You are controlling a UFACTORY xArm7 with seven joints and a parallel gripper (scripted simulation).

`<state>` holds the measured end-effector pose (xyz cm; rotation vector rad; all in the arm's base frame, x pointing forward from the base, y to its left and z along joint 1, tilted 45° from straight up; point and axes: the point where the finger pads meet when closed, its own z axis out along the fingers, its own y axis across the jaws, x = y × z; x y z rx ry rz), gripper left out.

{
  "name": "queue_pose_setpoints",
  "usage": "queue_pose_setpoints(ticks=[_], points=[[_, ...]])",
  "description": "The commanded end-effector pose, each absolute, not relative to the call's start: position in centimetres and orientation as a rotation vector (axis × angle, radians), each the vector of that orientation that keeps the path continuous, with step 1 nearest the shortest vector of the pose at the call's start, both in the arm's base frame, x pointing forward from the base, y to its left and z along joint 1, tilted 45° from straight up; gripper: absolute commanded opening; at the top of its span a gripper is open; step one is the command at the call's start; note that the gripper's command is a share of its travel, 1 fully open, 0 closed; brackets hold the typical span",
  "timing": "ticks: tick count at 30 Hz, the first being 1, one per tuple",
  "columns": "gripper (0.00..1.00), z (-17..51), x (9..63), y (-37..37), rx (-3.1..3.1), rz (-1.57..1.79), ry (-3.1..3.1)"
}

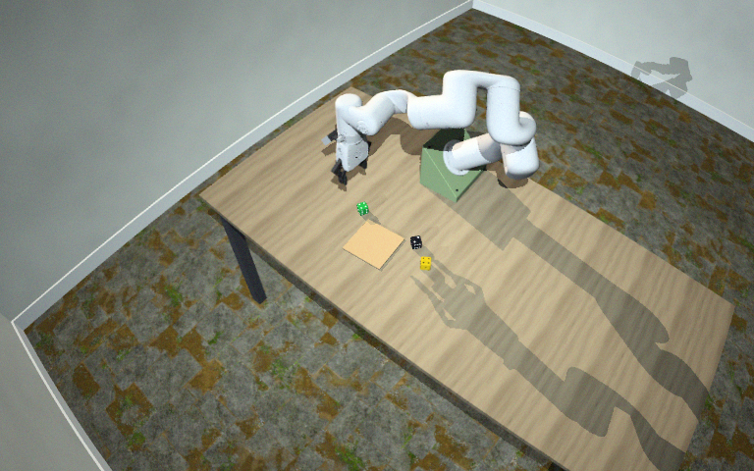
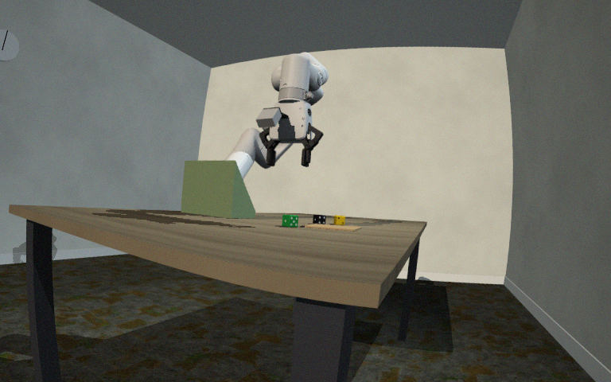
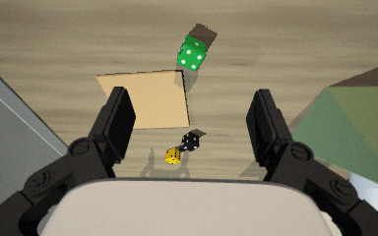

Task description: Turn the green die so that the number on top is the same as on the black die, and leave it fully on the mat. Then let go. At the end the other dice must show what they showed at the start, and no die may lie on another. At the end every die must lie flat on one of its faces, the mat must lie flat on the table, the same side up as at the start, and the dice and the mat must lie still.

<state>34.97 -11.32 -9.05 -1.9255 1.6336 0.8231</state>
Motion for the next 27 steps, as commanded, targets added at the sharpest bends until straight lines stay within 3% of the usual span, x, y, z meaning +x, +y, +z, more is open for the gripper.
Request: queue_pose_setpoints(ticks=[1,12,27], points=[[1.00,-9.1,34.9,-11.6,-1.924,0.820,1.639],[1.00,-9.5,34.9,-11.1,-1.924,0.820,1.639],[1.00,-15.4,33.8,-5.5,-1.924,0.820,1.639]])
